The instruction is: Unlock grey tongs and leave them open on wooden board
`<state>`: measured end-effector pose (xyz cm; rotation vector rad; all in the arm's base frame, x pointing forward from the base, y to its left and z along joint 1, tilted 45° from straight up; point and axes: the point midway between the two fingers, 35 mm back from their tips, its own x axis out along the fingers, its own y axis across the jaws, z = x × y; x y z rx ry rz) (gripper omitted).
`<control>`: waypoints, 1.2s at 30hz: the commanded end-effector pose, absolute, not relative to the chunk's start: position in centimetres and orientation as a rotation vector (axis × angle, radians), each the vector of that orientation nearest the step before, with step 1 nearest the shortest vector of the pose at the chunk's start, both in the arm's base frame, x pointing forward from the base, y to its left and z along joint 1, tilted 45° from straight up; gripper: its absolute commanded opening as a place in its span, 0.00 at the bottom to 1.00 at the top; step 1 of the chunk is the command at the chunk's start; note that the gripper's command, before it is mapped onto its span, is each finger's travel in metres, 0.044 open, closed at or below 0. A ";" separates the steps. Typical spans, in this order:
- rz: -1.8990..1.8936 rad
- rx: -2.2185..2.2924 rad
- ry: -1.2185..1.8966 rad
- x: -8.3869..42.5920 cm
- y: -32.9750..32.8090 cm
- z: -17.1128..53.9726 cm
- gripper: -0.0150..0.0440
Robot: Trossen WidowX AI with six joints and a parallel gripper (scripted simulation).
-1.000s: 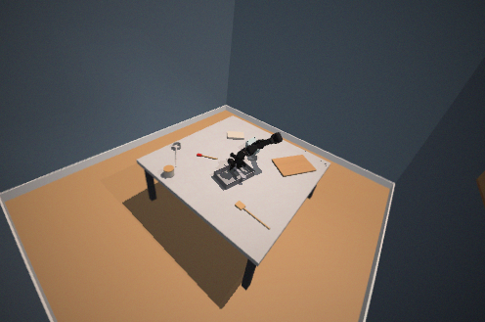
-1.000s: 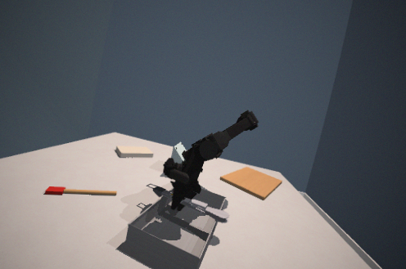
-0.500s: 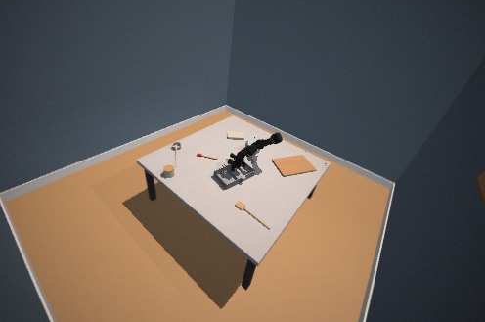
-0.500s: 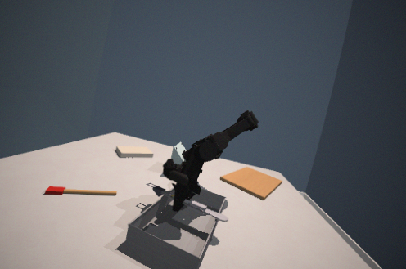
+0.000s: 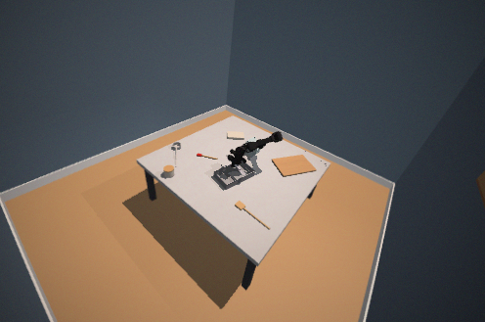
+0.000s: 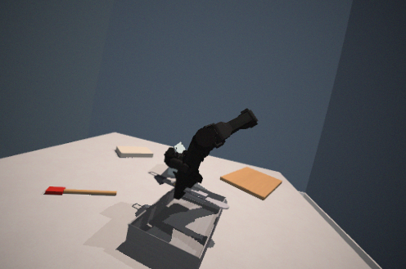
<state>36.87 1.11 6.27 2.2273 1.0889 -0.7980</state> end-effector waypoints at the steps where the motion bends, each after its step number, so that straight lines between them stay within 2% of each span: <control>1: -0.765 2.235 1.058 37.0 -1.4 9.3 0.00; 14: -0.781 2.221 1.084 37.0 -1.4 9.2 0.00; 36: -0.929 2.049 1.448 36.2 -1.2 8.5 0.00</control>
